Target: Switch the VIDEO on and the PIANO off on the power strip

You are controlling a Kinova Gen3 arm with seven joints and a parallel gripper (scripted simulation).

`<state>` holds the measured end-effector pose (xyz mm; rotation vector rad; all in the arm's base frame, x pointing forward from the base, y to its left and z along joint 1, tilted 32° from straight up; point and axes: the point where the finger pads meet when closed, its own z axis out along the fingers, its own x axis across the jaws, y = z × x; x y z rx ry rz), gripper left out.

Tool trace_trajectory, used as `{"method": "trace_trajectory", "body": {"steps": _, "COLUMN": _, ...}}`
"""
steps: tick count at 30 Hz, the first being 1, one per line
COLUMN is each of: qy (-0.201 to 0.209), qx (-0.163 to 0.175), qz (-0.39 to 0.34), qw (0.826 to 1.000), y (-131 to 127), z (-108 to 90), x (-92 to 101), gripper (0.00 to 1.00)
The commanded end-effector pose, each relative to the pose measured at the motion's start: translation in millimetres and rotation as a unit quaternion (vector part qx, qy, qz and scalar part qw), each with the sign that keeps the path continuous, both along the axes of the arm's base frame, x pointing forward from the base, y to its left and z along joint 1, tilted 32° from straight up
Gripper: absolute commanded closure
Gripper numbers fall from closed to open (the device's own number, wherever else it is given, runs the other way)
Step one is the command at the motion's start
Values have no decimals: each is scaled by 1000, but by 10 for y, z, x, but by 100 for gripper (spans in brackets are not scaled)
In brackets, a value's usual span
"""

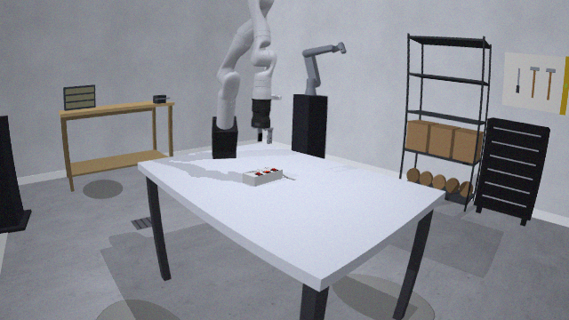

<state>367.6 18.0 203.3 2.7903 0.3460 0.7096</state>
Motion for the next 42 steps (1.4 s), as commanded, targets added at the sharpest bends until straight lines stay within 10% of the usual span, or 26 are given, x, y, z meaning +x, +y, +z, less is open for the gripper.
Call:
{"method": "trace_trajectory", "body": {"steps": 1, "qy": -2, "qx": -2, "qz": 12, "qw": 1000, "y": 90, "z": 40, "x": -23, "gripper": 0}}
{"method": "trace_trajectory", "body": {"steps": 42, "qy": -2, "qx": -2, "qz": 12, "qw": 1000, "y": 106, "z": 118, "x": -69, "gripper": 0}}
